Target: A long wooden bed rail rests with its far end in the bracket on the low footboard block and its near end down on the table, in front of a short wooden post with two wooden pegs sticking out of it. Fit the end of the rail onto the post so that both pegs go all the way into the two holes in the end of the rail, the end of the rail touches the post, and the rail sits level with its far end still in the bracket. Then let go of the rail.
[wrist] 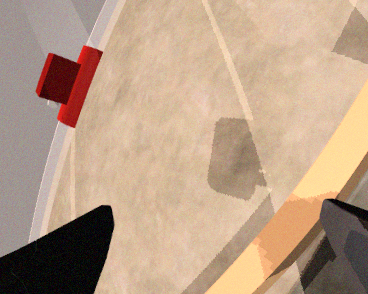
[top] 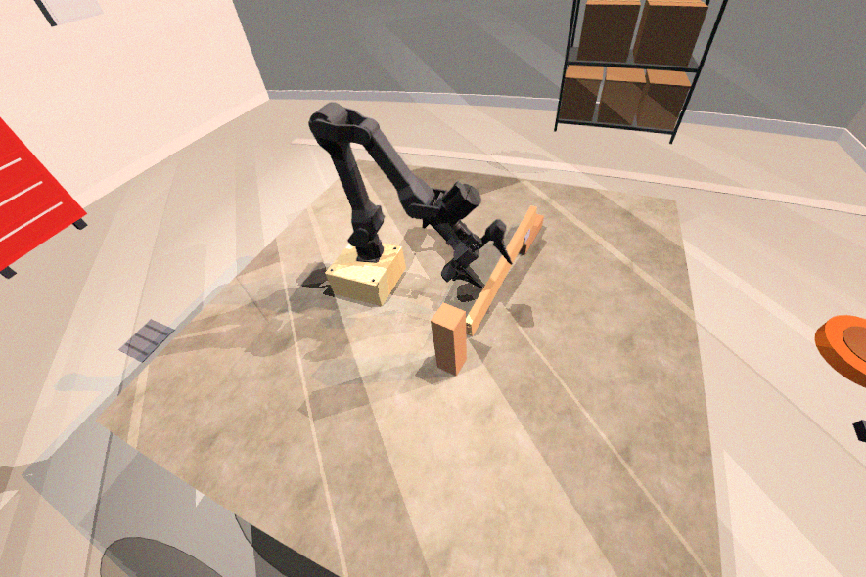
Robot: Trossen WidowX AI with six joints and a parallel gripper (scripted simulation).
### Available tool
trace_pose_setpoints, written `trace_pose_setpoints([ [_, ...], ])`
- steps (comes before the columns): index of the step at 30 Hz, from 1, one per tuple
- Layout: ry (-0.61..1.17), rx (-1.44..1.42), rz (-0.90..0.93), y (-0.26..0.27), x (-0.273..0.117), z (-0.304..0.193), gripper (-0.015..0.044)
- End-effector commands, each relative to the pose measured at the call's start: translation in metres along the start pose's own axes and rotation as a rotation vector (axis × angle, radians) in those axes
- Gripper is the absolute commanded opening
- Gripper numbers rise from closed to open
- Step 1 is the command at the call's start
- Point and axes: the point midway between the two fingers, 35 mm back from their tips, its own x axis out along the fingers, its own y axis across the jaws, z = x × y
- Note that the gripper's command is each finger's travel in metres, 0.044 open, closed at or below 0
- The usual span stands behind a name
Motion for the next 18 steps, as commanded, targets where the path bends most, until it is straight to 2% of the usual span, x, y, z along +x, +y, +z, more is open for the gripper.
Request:
trace_pose_setpoints([
  [1, 0.238, -0.847, -0.166, 0.0055, 0.0207, 0.0038, 0.0440],
  [10, 0.431, -1.307, -0.183, 0.0084, 0.0241, 0.0046, 0.0440],
  [18, 0.643, -1.684, -0.125, 0.0061, 0.0214, 0.0056, 0.0440],
])
